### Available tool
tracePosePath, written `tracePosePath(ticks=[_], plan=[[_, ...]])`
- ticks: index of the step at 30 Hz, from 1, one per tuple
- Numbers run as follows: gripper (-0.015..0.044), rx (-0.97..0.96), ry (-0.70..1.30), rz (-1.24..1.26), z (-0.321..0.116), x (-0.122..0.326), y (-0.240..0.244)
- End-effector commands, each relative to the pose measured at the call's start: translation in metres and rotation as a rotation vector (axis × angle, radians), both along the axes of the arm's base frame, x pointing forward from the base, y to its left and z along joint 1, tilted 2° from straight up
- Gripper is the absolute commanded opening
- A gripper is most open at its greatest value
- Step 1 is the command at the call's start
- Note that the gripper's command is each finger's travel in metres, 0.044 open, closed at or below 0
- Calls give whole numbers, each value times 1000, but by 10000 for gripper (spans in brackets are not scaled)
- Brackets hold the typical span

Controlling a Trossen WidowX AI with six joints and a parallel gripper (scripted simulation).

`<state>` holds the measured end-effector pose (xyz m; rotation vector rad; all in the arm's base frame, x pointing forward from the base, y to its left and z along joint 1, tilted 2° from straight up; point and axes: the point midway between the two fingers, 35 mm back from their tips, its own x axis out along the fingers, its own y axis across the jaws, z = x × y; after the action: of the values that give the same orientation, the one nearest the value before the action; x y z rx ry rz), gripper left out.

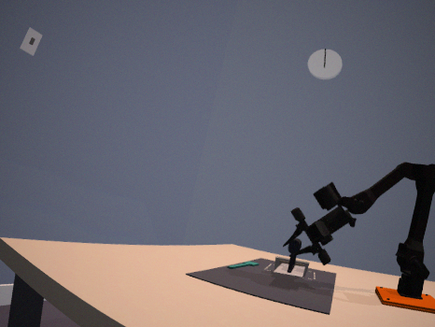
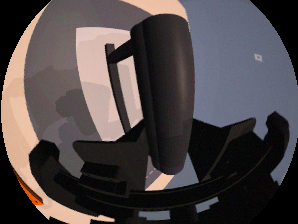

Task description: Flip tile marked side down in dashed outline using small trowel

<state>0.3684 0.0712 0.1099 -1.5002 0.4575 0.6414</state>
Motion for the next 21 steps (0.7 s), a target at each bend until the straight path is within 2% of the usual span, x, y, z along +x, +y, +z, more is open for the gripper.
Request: tracePosePath(ticks=[1,21], plan=[[0,2,-33,-3,19,6,-10],[0,-3,-33,-3,25,12,-69]])
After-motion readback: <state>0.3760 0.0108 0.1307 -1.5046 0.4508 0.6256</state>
